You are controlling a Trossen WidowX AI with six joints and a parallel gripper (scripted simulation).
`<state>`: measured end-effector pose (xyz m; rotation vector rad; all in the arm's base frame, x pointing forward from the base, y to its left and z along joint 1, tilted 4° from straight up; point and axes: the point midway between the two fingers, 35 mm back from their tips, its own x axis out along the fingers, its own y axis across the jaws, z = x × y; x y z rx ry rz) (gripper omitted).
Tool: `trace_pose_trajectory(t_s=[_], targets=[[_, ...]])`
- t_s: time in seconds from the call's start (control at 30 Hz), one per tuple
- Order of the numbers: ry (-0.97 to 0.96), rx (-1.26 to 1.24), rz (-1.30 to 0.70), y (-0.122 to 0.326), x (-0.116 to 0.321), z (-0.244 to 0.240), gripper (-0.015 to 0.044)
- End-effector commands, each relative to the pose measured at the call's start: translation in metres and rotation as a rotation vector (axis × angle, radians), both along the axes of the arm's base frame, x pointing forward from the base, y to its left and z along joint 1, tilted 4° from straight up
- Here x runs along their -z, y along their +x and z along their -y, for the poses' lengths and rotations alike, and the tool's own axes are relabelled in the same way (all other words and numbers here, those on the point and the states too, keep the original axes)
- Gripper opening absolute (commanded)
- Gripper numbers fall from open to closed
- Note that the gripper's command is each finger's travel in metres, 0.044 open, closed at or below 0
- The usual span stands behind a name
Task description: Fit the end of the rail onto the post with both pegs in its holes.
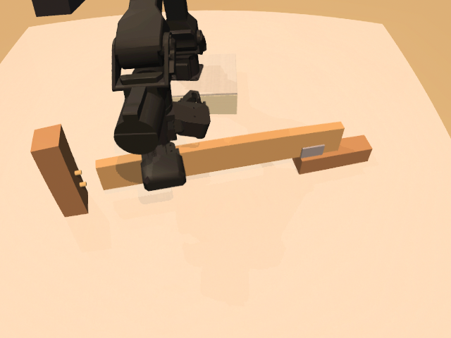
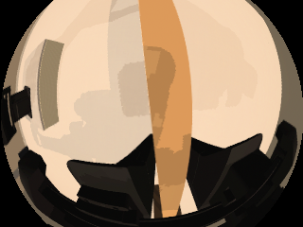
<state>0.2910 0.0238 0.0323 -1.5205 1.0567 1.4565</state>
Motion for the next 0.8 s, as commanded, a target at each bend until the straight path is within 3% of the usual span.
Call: trace_pose_trajectory(t_s=[0.0,0.77], targets=[[0.001,0.000,0.001,-0.0001,-0.0017,-0.0003,0.0000],[0.001,0.000,0.001,0.0018,-0.0010,0.0042,0.0000]])
